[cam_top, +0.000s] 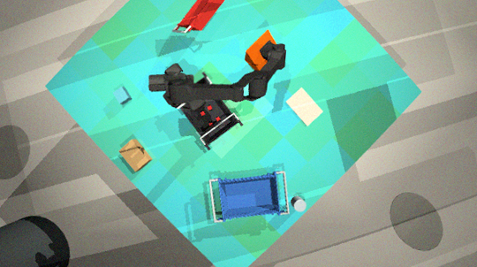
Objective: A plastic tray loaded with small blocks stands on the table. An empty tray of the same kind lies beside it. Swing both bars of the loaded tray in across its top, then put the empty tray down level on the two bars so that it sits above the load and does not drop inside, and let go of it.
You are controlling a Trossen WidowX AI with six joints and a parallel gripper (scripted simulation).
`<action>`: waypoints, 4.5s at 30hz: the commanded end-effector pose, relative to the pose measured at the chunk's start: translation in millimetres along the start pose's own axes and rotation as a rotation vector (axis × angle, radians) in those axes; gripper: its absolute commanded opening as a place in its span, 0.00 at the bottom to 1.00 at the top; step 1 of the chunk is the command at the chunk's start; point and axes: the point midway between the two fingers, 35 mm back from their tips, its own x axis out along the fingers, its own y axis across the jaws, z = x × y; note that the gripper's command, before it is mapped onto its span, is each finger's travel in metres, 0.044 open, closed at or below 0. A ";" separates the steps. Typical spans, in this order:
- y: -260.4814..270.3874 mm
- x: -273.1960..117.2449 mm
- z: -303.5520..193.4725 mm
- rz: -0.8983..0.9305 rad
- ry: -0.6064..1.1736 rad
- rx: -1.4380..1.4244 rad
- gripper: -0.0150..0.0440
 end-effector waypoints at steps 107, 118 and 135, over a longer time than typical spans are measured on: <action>-247.7 -22.8 -288.2 -0.010 0.039 -0.290 0.25; -247.7 -22.8 -288.2 -0.010 0.039 -0.290 0.25; -247.7 -22.8 -288.2 -0.010 0.039 -0.290 0.25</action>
